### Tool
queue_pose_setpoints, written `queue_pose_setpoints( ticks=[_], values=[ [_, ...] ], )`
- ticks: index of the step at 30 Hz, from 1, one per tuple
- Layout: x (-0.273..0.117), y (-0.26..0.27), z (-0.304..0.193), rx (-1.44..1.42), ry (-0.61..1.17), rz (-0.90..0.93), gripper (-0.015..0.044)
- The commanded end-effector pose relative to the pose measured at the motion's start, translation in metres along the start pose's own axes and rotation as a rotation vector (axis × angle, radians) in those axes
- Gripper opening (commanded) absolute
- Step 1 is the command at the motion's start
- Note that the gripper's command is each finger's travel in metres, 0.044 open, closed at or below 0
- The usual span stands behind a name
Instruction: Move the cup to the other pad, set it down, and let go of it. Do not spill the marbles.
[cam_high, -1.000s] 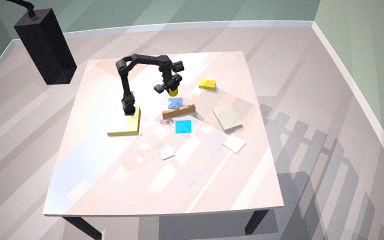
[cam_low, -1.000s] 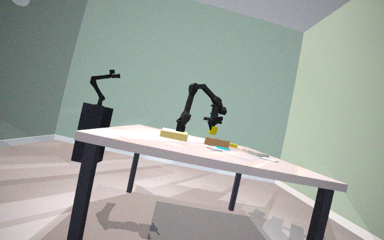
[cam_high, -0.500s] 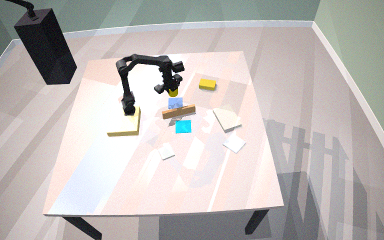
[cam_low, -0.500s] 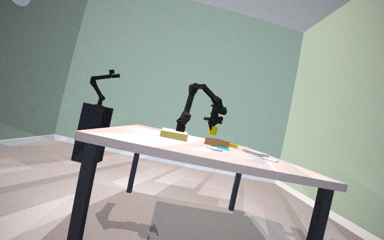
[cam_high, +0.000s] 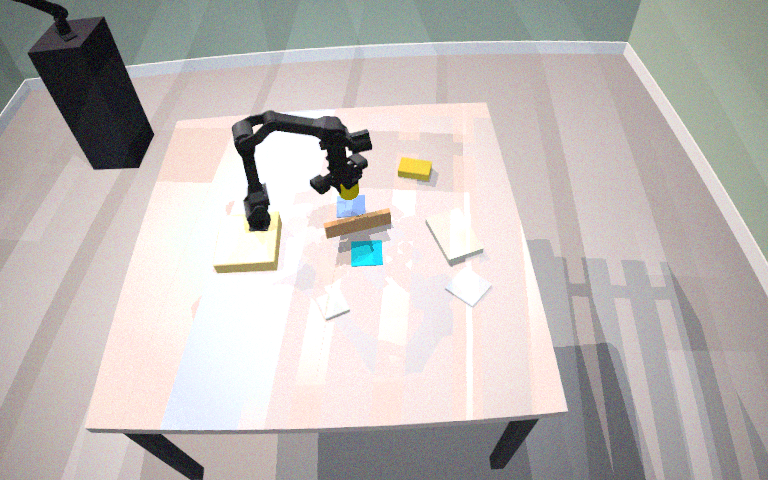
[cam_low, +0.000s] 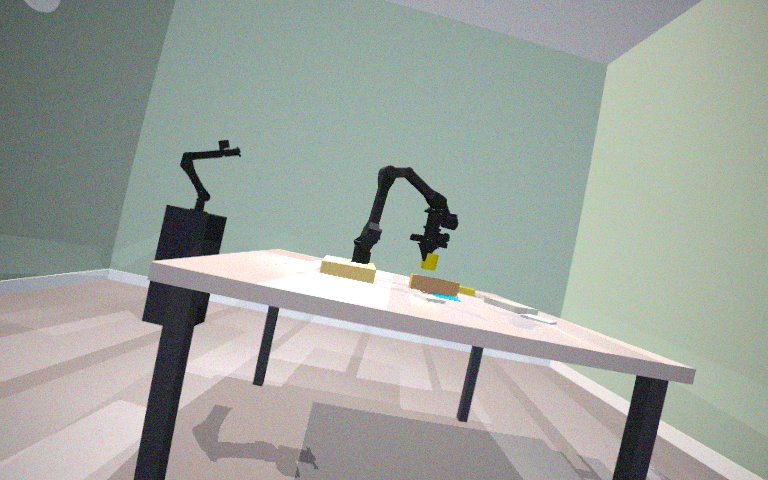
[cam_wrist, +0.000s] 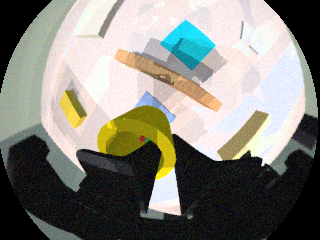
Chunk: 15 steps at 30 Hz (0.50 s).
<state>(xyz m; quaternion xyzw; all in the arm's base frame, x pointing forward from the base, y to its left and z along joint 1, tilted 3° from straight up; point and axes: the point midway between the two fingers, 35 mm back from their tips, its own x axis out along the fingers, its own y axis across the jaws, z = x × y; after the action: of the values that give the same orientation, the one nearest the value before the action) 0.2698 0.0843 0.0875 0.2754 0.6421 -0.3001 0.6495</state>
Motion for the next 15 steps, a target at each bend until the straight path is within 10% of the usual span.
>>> queue_pose_setpoints(
  ticks=[1, 15],
  values=[
    [0.0, -0.004, 0.01, -0.002, -0.007, -0.001, 0.0],
    [-0.001, -0.016, 0.036, -0.001, -0.011, -0.002, 0.0]
  ],
)
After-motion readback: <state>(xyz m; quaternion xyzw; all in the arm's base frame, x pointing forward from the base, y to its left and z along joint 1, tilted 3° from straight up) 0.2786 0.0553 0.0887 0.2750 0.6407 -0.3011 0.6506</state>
